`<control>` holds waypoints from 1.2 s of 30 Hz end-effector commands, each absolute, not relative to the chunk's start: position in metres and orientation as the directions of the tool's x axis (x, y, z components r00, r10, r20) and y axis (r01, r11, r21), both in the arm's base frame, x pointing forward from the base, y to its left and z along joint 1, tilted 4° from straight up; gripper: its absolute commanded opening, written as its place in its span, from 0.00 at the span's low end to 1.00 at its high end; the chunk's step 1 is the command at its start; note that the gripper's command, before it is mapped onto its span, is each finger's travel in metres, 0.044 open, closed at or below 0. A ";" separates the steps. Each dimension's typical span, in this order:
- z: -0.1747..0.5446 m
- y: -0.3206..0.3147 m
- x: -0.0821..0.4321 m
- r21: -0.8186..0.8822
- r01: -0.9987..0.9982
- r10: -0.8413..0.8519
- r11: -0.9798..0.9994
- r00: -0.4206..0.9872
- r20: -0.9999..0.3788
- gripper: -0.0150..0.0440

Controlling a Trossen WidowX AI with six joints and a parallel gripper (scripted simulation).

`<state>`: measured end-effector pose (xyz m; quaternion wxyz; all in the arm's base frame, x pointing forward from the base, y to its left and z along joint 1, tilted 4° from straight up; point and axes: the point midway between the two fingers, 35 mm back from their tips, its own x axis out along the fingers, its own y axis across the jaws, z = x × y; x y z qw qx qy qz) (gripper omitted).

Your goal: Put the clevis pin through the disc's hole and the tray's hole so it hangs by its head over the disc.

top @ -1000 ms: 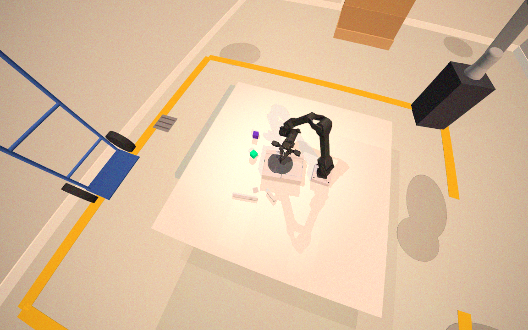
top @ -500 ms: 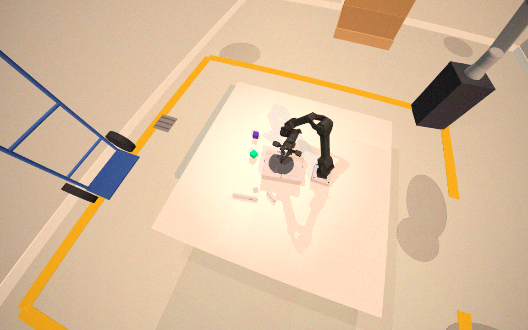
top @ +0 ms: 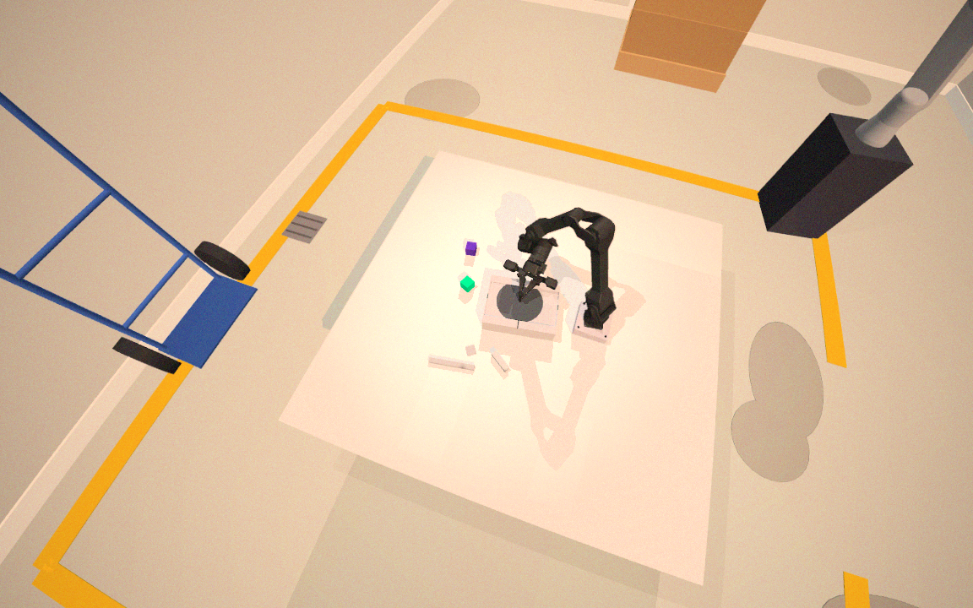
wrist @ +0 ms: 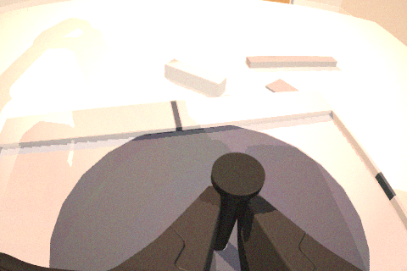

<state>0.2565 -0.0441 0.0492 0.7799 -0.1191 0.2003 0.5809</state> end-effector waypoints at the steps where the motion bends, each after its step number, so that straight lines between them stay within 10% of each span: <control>1: 0.049 -0.043 0.254 0.047 -0.955 0.859 0.292 0.241 -0.452 0.25; 36: 0.048 -0.043 0.250 0.047 -0.955 0.859 0.293 0.241 -0.452 0.25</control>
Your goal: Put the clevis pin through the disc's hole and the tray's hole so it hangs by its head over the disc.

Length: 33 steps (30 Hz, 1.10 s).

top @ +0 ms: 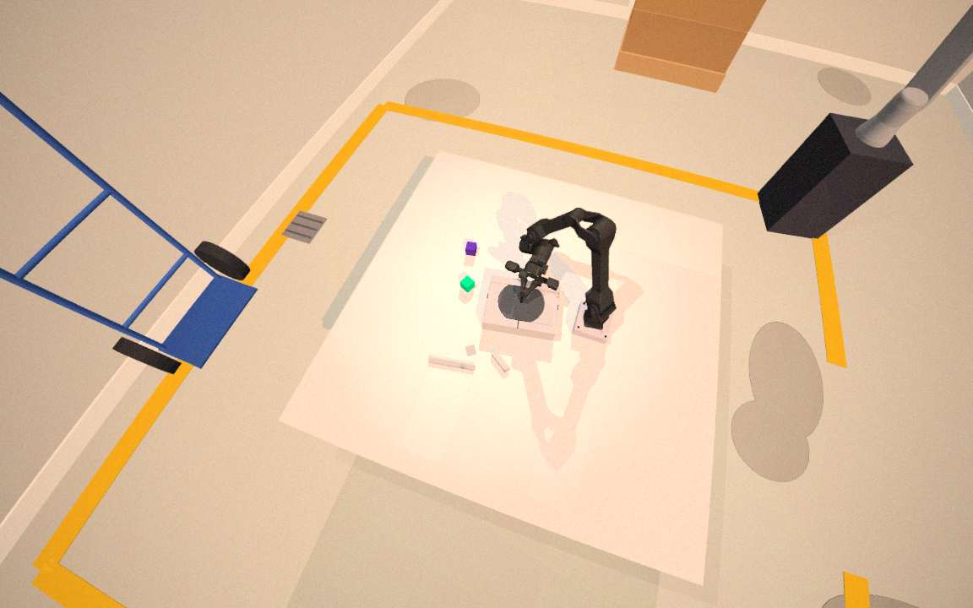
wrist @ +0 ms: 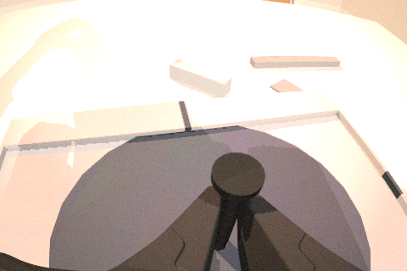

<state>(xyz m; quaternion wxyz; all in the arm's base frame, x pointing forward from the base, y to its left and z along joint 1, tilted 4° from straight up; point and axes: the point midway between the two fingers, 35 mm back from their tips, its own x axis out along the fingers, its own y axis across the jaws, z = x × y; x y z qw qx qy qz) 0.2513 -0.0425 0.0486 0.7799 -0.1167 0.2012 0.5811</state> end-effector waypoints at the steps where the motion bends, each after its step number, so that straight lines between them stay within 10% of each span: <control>1: 0.047 -0.043 0.250 0.047 -0.955 0.859 0.292 0.241 -0.452 0.25; 33: 0.040 -0.042 0.251 0.047 -0.955 0.859 0.293 0.241 -0.452 0.25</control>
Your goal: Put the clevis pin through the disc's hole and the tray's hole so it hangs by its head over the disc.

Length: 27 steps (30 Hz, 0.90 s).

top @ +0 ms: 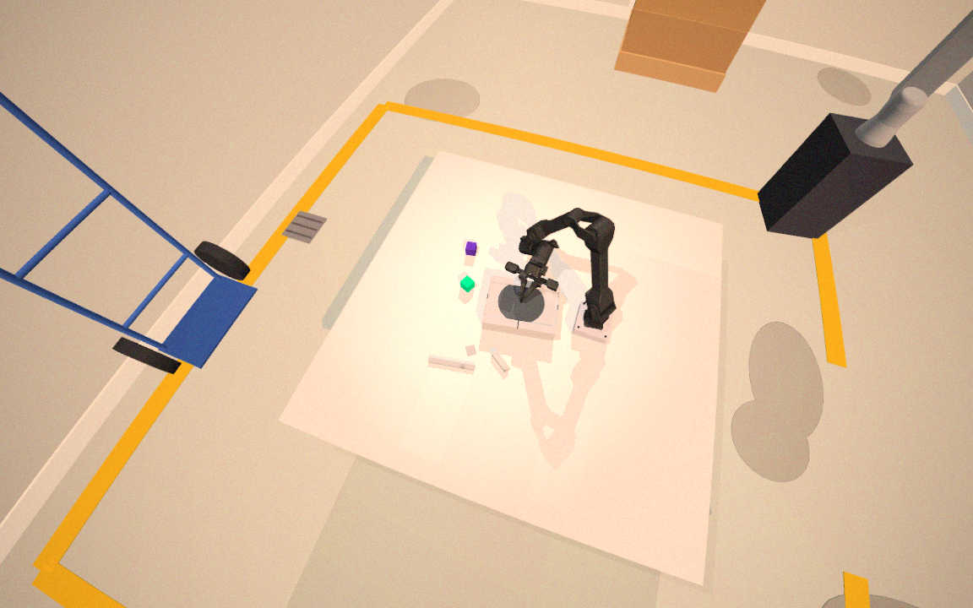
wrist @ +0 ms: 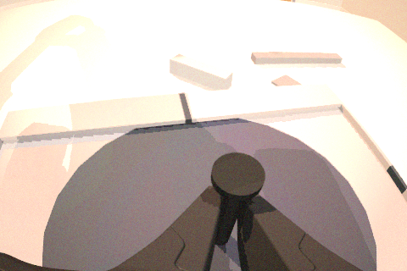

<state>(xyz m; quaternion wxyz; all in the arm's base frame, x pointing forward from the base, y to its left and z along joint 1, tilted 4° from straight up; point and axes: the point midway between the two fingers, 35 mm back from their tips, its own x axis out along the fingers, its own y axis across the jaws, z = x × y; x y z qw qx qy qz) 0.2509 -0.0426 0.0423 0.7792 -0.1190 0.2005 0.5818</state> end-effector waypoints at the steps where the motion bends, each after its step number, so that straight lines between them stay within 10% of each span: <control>1: 0.040 -0.042 0.251 0.047 -0.955 0.859 0.292 0.241 -0.452 0.25; 17: 0.041 -0.043 0.251 0.048 -0.955 0.859 0.294 0.242 -0.451 0.25; 23: 0.041 -0.043 0.251 0.048 -0.955 0.859 0.294 0.242 -0.451 0.52; 27: 0.041 -0.043 0.251 0.048 -0.955 0.859 0.294 0.242 -0.451 0.53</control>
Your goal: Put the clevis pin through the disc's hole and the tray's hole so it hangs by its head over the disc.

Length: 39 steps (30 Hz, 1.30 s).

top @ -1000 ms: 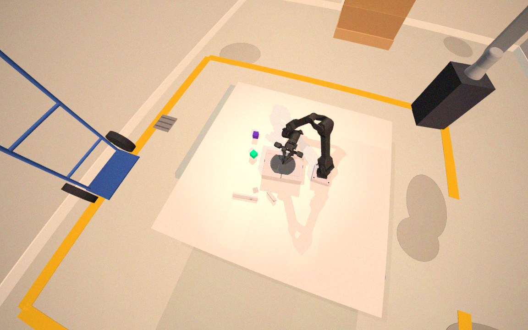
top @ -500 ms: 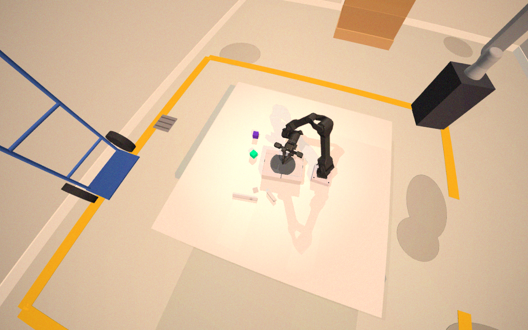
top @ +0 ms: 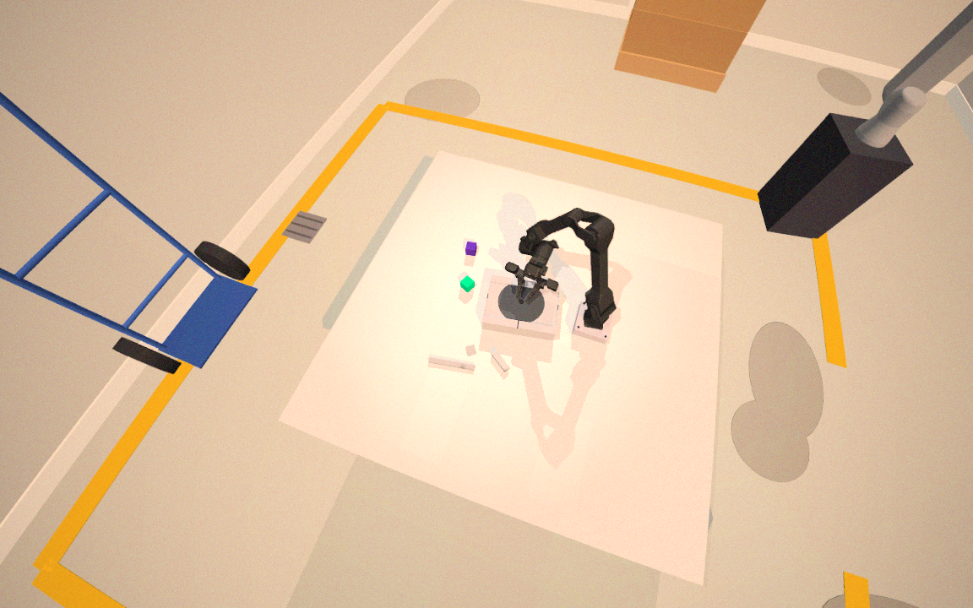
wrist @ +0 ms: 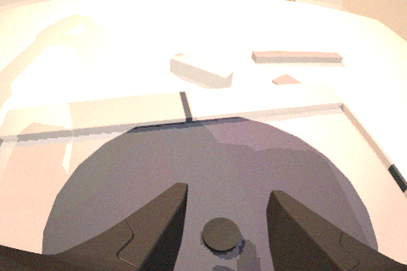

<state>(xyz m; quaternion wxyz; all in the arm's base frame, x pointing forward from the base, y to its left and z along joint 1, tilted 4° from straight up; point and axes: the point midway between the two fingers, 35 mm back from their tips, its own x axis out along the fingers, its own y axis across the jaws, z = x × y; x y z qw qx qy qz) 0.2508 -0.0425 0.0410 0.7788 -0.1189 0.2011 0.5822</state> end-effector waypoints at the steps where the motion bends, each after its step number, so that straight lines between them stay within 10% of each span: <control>1: 0.043 -0.042 0.251 0.048 -0.955 0.859 0.294 0.242 -0.451 0.53; 10: 0.059 -0.042 0.252 0.047 -0.955 0.859 0.292 0.241 -0.452 0.53; 21: 0.096 -0.121 0.227 0.073 -0.916 0.809 0.395 0.310 -0.499 1.00; 39: 0.096 -0.121 0.227 0.073 -0.916 0.809 0.395 0.310 -0.499 1.00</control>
